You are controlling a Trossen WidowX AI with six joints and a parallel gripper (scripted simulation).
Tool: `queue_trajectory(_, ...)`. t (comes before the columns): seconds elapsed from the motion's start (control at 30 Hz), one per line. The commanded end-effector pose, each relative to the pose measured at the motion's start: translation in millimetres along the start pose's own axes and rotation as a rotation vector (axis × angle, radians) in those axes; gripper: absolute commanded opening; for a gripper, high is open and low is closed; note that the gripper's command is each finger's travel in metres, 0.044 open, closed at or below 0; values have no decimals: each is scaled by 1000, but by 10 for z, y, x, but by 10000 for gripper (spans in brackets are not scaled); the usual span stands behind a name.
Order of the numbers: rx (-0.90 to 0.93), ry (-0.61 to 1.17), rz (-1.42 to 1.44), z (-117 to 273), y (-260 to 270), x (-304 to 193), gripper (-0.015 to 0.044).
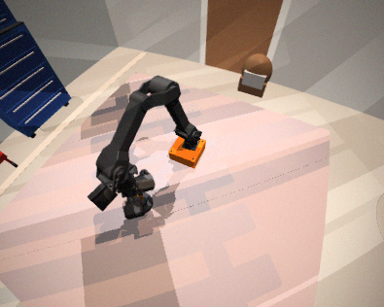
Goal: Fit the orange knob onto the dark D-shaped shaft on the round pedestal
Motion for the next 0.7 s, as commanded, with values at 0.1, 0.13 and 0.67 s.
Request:
queue_trajectory(0.1,1,5,7,-13,-2,-15,0)
queue_trajectory(0.13,1,5,7,-13,-2,-15,0)
queue_trajectory(0.67,1,5,7,24,19,25,0)
Point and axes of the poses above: the point midway between the two fingers, 35 mm back from their tips, its own z axis back along the fingers, its own y axis across the jaws, x = y × z, the point moved 1 cm from there along z, back along the fingers, and after that the axes turned 13 degrees about z, right-handed, at the moved point
